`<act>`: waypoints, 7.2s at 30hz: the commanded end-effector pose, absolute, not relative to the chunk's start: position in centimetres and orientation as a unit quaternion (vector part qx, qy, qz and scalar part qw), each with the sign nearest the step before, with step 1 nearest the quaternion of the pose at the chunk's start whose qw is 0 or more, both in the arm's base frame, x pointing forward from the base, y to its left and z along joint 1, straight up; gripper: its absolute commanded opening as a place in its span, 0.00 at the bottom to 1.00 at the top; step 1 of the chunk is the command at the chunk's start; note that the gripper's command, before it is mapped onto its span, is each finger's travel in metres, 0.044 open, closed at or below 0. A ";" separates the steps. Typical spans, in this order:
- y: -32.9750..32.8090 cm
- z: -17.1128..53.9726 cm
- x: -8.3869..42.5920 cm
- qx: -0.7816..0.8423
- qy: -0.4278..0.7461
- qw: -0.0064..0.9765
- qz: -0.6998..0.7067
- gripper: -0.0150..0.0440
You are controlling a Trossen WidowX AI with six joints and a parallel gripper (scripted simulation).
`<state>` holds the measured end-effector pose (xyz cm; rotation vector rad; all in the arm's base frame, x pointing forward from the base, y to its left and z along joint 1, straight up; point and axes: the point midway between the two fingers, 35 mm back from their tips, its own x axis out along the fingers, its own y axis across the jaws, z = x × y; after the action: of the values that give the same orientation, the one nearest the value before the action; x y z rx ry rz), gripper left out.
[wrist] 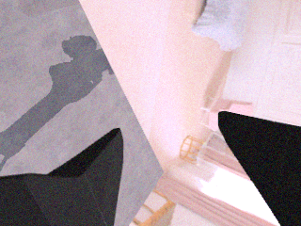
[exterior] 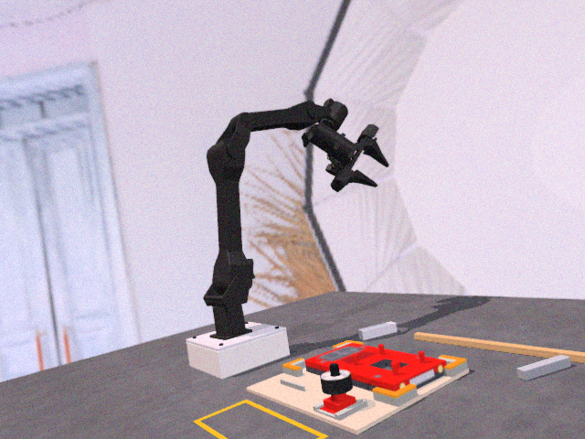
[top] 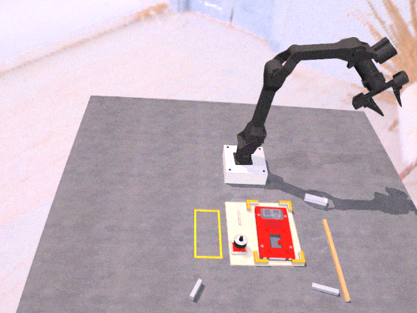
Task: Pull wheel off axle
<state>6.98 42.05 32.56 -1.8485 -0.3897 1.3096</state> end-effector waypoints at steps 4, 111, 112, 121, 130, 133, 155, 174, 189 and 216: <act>40.7 29.4 14.1 -0.717 -0.040 0.469 0.514 0.76; -6.2 3.6 36.1 0.021 0.696 0.717 -0.023 0.25; -6.2 3.6 36.1 0.021 0.696 0.717 -0.023 0.25; -6.2 3.9 36.1 0.021 0.696 0.718 -0.023 0.25; -6.2 4.2 36.1 0.021 0.696 0.718 -0.023 0.25; -6.2 4.3 36.1 0.021 0.696 0.718 -0.023 0.25; -6.2 5.0 36.0 0.022 0.695 0.718 -0.023 0.25; -6.2 5.7 36.0 0.022 0.695 0.718 -0.023 0.25; -6.1 6.1 36.0 0.022 0.695 0.718 -0.023 0.25; -6.1 9.6 35.4 0.023 0.695 0.718 -0.023 0.25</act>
<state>35.25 -6.05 7.77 0.0509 1.5663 -0.0478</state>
